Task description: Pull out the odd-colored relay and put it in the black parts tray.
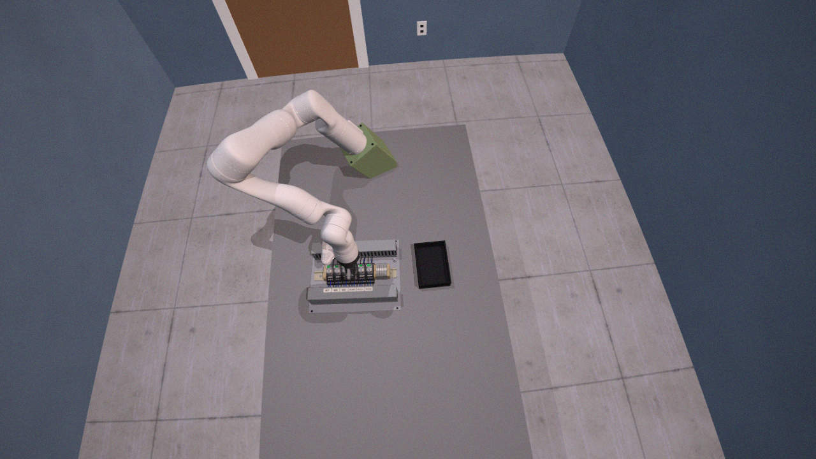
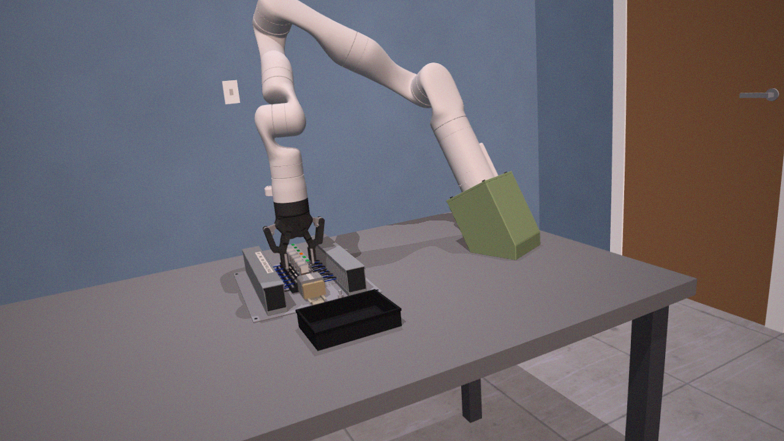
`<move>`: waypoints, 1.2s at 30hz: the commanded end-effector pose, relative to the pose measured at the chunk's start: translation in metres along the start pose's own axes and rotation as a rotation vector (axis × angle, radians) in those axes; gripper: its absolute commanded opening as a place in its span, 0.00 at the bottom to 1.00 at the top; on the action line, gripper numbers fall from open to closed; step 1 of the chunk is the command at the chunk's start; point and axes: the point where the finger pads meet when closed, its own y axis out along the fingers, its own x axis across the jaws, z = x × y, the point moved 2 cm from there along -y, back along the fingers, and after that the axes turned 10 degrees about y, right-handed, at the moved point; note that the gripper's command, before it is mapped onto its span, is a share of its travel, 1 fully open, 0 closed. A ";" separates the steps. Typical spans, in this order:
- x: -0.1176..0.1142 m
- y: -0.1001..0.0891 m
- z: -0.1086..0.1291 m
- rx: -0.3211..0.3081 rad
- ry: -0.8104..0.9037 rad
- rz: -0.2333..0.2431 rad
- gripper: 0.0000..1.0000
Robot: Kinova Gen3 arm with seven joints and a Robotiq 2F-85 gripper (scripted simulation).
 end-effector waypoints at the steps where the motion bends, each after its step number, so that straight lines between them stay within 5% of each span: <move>1: -0.001 0.001 -0.001 -0.003 0.005 0.000 0.61; 15: -0.001 0.001 -0.001 -0.003 0.005 0.000 0.61; 16: -0.001 0.001 -0.001 -0.003 0.005 0.000 0.00; 36: -0.001 0.001 -0.001 -0.003 0.005 0.000 0.00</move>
